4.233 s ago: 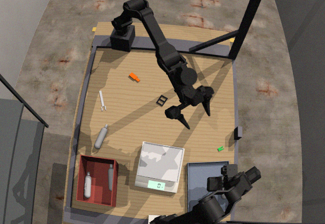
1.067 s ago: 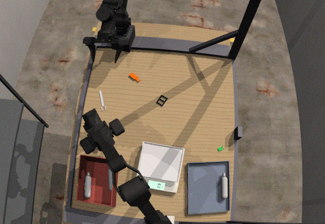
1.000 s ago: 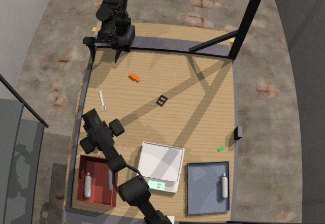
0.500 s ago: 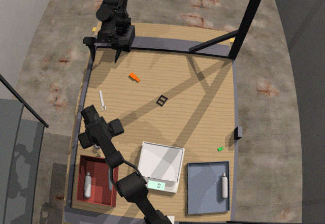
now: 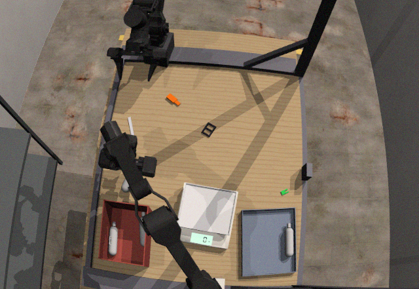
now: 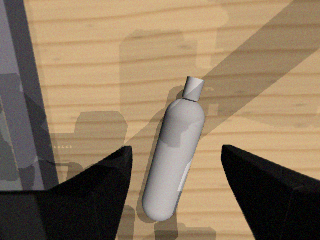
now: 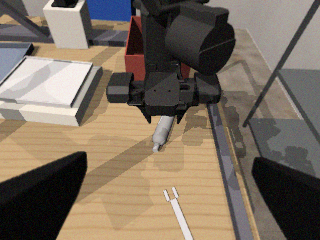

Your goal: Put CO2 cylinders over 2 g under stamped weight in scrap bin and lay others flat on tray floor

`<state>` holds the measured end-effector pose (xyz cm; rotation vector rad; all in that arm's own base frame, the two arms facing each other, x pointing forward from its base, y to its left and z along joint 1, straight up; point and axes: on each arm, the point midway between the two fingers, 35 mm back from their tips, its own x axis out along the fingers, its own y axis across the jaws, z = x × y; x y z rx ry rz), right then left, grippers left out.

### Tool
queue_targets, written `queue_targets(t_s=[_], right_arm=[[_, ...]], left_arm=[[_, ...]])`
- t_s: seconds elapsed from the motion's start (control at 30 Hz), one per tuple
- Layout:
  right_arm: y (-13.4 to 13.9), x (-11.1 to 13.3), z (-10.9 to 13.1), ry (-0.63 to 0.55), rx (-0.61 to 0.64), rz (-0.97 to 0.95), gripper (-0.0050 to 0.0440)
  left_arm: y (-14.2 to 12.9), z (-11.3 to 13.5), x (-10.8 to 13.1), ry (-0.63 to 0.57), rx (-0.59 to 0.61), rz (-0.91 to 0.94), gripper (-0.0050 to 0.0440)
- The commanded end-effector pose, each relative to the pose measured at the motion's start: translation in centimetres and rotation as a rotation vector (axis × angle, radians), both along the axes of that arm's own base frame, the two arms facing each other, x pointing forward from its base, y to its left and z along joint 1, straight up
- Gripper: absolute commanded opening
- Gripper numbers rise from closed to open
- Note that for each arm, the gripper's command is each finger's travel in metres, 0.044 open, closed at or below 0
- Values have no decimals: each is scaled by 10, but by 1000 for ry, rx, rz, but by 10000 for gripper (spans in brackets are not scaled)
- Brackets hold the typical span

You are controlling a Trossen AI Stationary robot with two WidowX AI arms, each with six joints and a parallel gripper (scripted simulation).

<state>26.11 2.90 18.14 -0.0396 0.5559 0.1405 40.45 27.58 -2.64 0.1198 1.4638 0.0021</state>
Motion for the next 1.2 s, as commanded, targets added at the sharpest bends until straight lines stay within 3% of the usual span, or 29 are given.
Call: queue_targets(t_s=[0.0, 0.47, 0.53, 1.17], right_arm=[[0, 0, 5, -14, 0, 0, 440], [0, 0, 5, -14, 0, 0, 440], [0, 0, 5, -14, 0, 0, 440], [0, 0, 5, -14, 0, 0, 440]], left_arm=[[1, 2, 9, 58, -23, -138, 256], [0, 2, 10, 94, -40, -264, 256], [-4, -14, 5, 116, -59, -260, 256], [-3, -40, 5, 115, -59, -258, 256]])
